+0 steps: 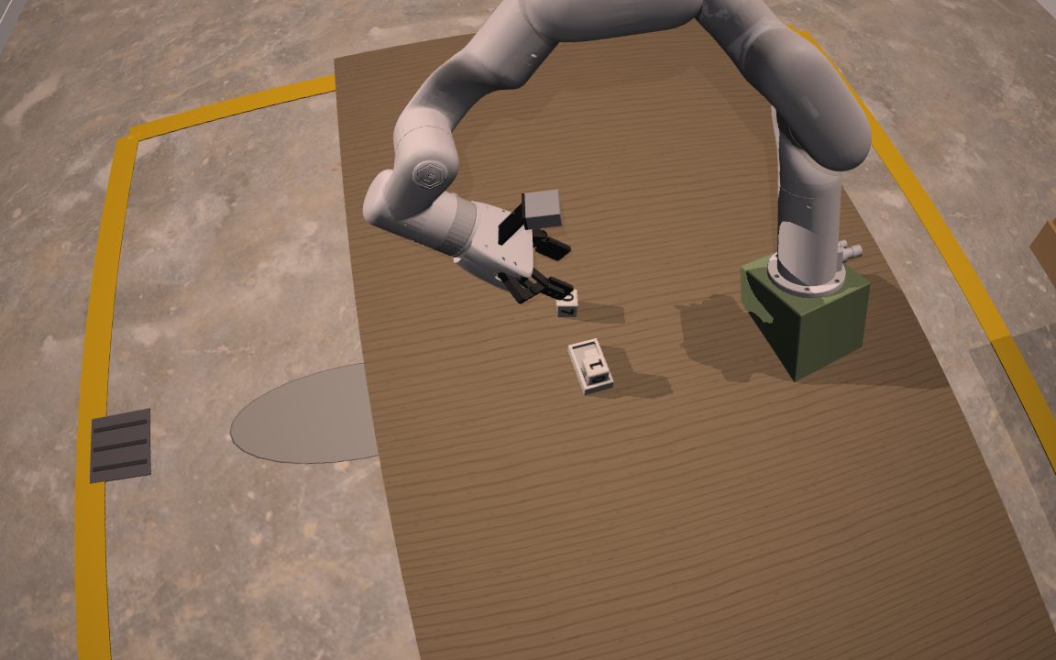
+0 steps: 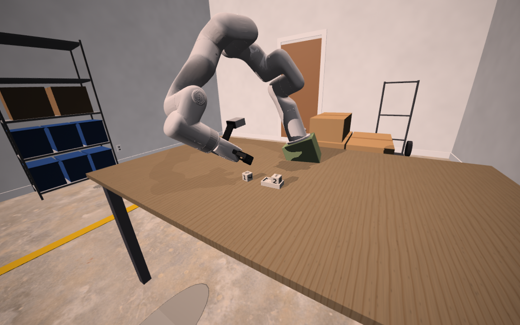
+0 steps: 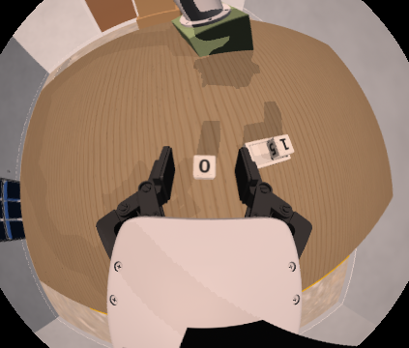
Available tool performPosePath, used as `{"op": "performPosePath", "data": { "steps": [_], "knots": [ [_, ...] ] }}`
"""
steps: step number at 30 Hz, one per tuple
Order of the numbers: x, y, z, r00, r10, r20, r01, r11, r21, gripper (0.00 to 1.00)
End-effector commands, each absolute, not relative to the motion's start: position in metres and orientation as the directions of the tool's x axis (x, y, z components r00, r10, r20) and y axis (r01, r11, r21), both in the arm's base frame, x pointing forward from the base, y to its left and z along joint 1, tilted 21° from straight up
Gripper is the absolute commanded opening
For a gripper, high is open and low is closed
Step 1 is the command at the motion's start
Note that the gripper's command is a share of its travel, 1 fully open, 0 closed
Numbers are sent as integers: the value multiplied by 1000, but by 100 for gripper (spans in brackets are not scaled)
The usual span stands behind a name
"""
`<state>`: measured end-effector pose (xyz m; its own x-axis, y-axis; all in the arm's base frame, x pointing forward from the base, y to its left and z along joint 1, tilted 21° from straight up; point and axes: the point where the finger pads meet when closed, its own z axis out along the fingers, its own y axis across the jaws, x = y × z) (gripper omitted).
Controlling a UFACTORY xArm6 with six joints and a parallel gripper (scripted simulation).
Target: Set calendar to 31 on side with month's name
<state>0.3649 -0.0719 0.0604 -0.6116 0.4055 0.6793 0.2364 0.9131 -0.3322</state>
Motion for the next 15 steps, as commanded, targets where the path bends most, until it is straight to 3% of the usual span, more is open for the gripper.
{"op": "performPosePath", "data": {
  "steps": [1,6,15],
  "knots": [
    [366,-72,62,-667,403,627,238,912,-334,69],
    [365,-71,63,-758,388,524,237,913,-332,69],
    [363,-70,65,-780,383,495,237,913,-332,69]
  ]
}}
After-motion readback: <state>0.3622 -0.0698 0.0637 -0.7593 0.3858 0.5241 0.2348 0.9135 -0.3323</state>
